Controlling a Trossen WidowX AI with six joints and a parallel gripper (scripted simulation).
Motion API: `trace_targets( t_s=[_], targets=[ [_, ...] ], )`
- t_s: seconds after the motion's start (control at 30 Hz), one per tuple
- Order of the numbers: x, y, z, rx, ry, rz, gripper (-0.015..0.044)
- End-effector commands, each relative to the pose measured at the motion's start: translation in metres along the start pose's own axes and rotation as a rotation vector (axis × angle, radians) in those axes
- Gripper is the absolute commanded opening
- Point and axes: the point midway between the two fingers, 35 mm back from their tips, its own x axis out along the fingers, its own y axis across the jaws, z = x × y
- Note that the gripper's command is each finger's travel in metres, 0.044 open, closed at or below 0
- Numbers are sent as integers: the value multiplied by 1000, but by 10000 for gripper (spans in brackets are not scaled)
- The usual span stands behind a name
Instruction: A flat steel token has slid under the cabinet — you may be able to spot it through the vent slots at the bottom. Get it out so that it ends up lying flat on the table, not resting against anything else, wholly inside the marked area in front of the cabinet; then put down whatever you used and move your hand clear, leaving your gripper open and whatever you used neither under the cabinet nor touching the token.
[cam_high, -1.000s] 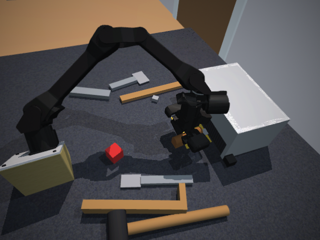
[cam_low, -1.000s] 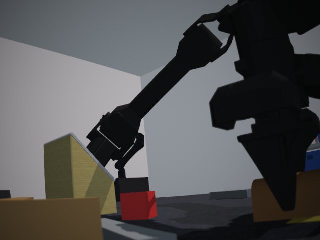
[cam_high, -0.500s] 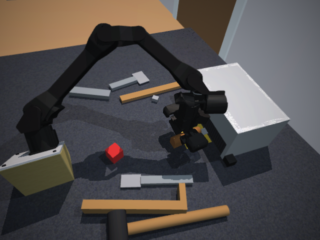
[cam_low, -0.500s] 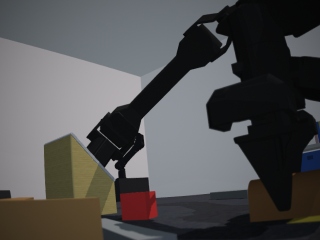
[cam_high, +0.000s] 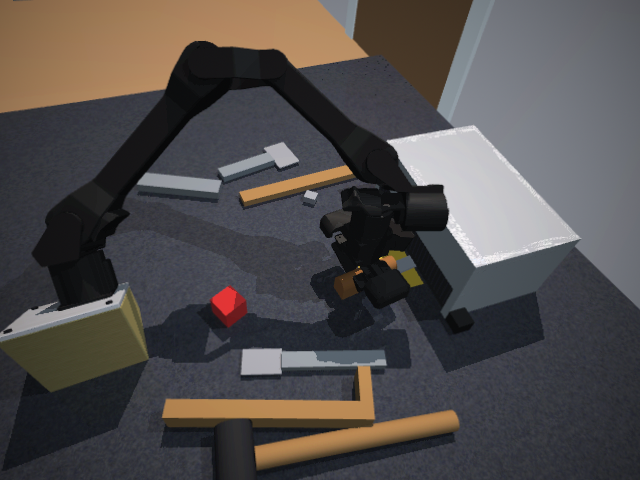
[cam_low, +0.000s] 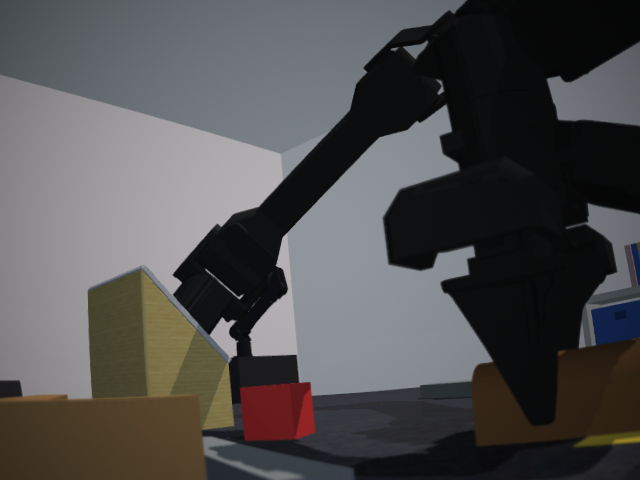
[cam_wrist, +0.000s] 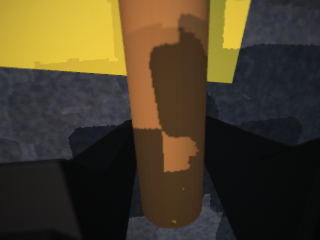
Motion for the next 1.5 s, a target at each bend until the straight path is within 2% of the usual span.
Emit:
trace_targets(
  t_s=[0.0,1.47],
  targets=[
    [1,0,-6,-1,1,5,0],
    [1,-1,-48,1,3,5,0]
  ],
)
